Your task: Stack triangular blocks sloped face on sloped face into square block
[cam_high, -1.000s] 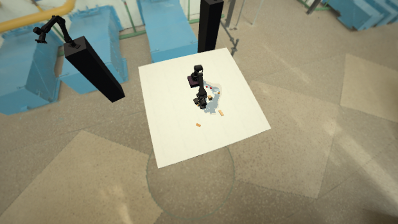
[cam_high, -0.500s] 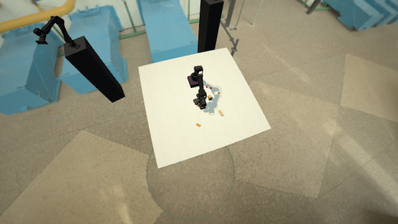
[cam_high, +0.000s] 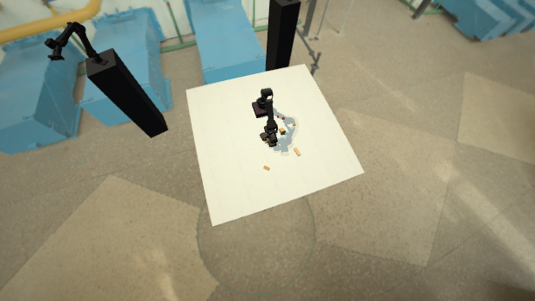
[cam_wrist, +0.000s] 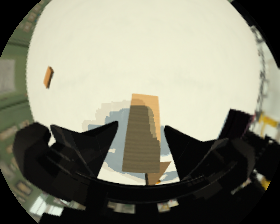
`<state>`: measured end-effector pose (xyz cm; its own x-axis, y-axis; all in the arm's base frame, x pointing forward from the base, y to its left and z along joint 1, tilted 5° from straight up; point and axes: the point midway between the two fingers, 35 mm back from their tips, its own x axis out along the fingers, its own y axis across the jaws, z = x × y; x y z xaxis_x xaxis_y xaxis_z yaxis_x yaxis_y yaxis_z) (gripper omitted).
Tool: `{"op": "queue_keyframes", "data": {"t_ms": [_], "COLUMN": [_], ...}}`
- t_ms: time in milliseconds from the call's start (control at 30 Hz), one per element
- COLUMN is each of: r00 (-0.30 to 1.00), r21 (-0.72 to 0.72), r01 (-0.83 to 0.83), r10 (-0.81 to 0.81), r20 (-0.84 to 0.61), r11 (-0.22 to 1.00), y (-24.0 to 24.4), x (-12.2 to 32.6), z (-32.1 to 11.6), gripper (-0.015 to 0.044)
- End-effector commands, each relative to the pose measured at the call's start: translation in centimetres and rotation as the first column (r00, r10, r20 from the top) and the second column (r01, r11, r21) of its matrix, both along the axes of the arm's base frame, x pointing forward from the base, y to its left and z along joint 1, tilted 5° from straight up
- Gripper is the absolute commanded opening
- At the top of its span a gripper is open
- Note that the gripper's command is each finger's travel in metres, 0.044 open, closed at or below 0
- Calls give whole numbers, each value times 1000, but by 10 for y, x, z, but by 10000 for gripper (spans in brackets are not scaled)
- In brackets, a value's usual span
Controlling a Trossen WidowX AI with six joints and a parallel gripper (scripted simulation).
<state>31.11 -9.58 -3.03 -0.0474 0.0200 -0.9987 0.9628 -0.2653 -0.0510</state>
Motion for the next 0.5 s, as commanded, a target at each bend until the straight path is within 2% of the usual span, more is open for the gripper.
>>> {"op": "queue_keyframes", "data": {"t_ms": [0,200,367,467], "r00": [1000,1000,1000,1000], "r21": [0,0,0,0], "r01": [0,0,0,0], "r10": [0,0,0,0], "r20": [0,0,0,0], "r11": [1000,1000,1000,1000], "y": [0,0,-2,-2], "x": [0,0,3,3], "z": [0,2,57,60], "gripper": [440,440,440,440]}}
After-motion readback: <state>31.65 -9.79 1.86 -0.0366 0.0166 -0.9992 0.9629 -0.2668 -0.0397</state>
